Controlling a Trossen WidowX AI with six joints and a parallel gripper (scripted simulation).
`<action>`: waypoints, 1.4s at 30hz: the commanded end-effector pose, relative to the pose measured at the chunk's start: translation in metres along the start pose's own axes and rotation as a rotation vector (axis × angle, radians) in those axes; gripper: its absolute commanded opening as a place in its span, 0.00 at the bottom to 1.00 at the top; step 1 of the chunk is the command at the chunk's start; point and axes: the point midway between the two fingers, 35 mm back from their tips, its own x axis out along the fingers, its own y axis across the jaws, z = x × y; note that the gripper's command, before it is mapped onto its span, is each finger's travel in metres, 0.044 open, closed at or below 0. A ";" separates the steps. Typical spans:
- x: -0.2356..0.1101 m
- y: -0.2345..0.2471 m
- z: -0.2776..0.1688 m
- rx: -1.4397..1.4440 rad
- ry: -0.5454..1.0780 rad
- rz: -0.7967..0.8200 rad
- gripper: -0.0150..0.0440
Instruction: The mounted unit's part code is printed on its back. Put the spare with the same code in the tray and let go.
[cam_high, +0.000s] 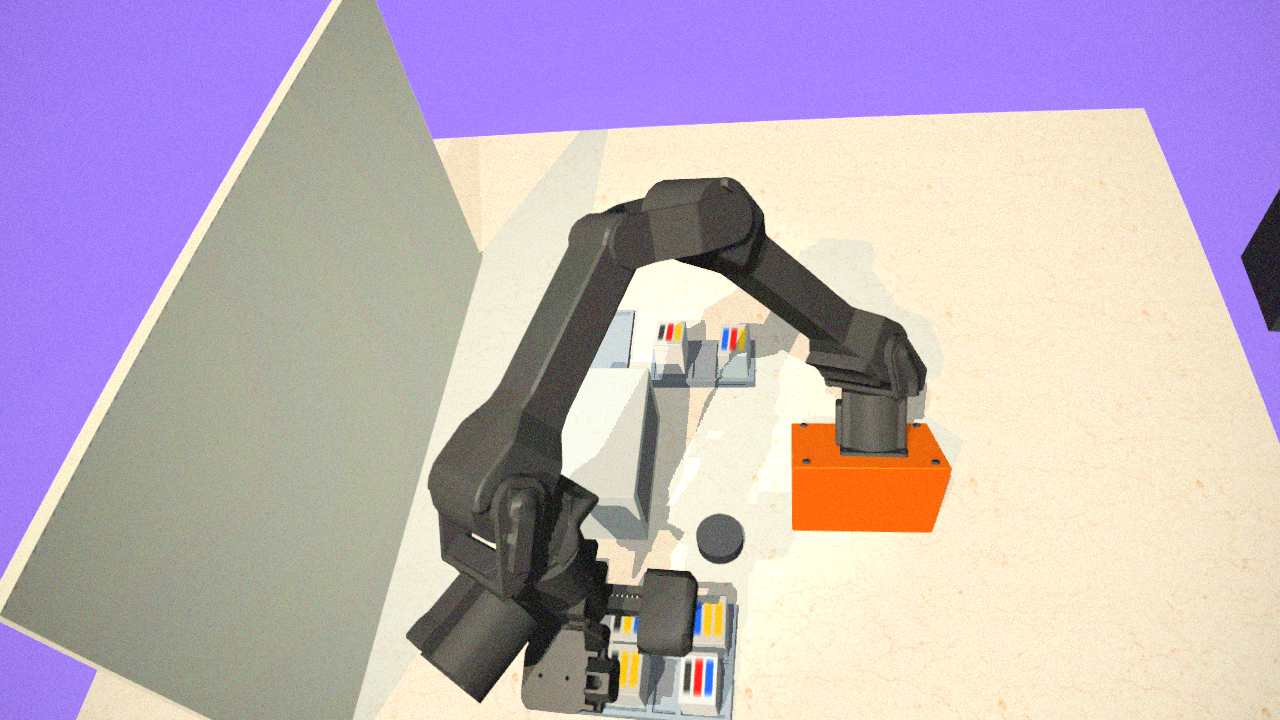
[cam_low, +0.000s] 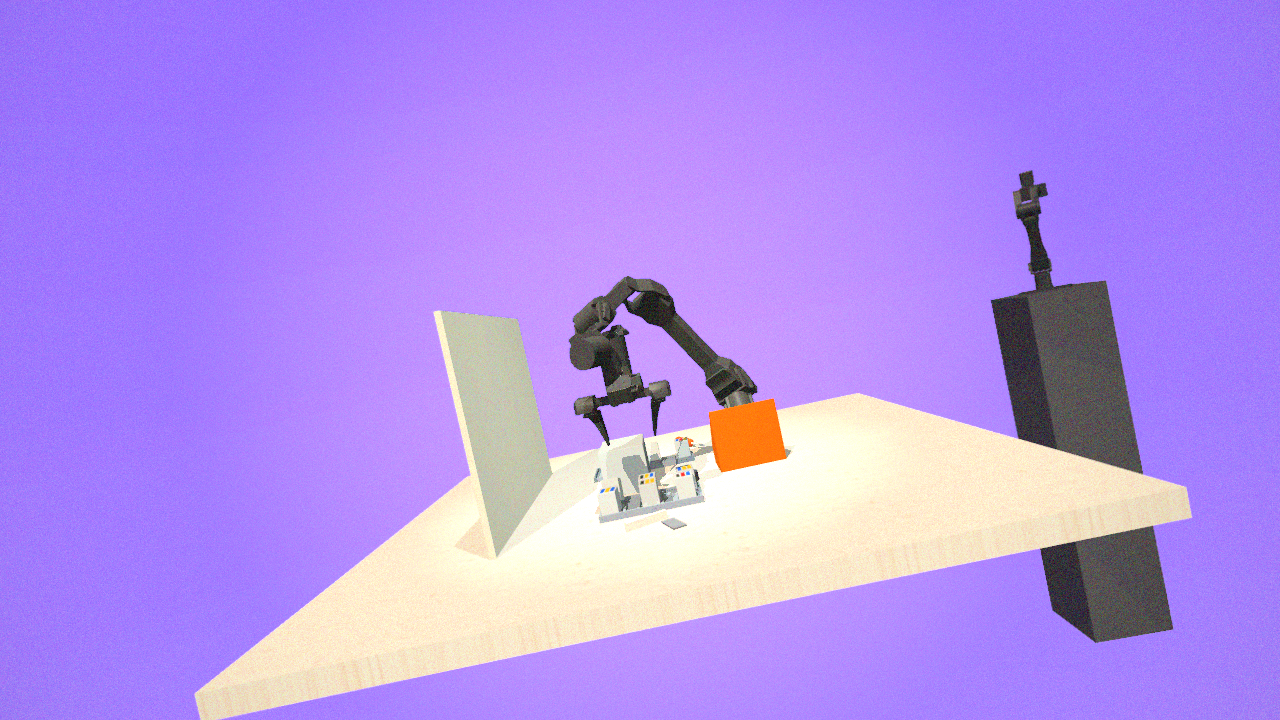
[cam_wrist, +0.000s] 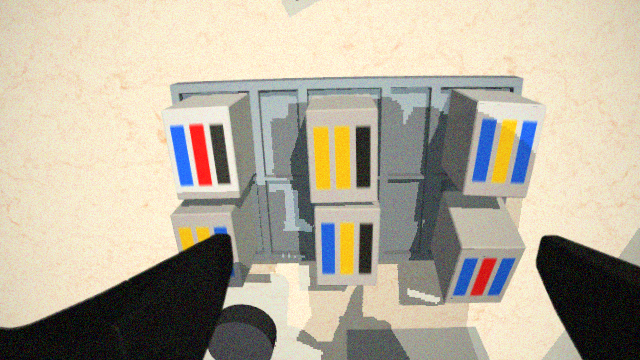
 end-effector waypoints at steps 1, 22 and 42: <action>0.001 0.002 0.002 -0.033 -0.007 0.002 1.00; 0.044 0.015 0.000 -0.033 -0.007 0.002 0.76; 0.076 0.012 0.002 -0.032 -0.007 0.001 0.76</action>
